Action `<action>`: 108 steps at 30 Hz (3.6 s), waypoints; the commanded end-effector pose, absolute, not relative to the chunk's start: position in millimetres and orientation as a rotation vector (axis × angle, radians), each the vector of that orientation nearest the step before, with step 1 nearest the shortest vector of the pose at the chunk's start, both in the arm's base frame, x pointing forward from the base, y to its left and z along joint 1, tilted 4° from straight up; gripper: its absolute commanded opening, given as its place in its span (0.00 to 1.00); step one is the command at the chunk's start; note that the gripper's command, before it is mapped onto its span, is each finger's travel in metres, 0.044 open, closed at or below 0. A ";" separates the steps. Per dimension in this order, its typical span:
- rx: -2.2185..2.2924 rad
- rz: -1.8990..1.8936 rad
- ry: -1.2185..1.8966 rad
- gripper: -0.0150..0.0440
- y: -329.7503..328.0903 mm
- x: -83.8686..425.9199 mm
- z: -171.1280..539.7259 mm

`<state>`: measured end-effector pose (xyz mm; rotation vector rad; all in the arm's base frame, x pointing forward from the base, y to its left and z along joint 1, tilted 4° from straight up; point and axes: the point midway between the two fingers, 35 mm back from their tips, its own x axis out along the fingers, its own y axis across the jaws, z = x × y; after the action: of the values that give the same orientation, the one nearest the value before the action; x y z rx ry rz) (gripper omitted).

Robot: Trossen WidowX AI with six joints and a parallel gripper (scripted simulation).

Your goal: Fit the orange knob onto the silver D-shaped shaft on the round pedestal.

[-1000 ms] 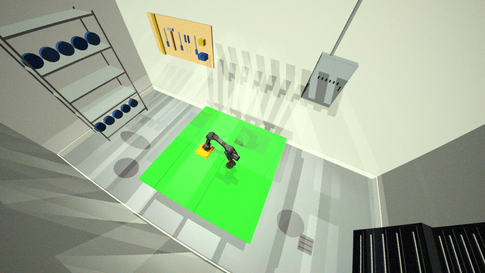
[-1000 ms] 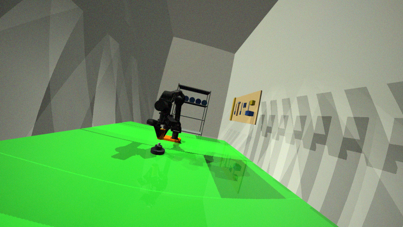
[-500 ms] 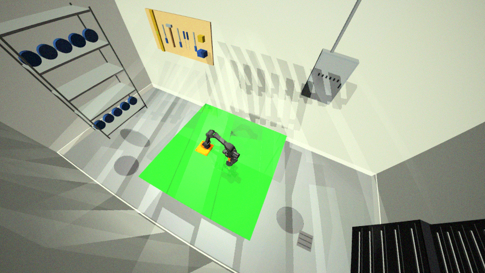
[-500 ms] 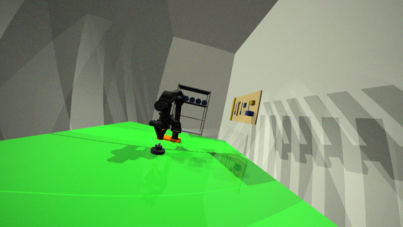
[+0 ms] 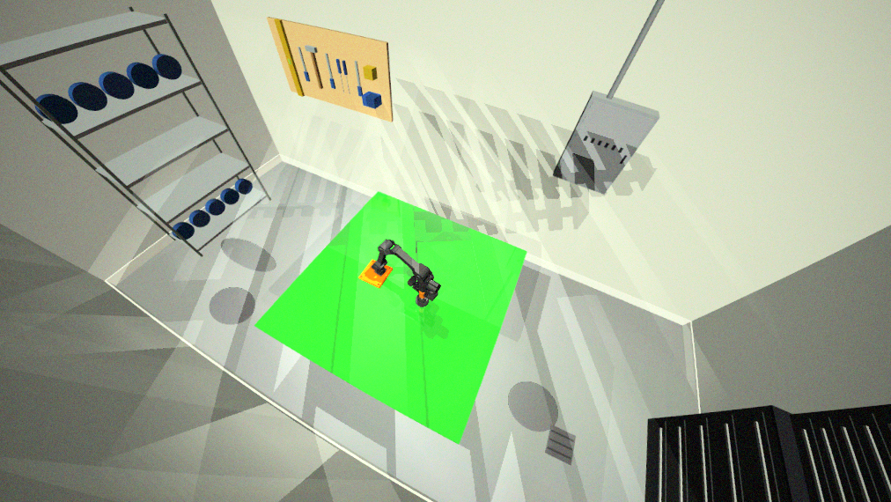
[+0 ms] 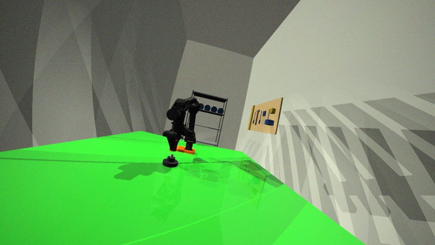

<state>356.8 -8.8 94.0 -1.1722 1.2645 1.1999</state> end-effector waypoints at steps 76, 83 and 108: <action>-1.130 1.161 1.297 0.25 -9.4 354.3 69.3; -1.148 1.179 1.286 0.25 -9.3 354.3 69.2; -1.160 1.193 1.278 0.25 -9.2 353.3 67.6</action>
<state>353.7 -9.1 67.5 -1.1775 1.2645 1.2132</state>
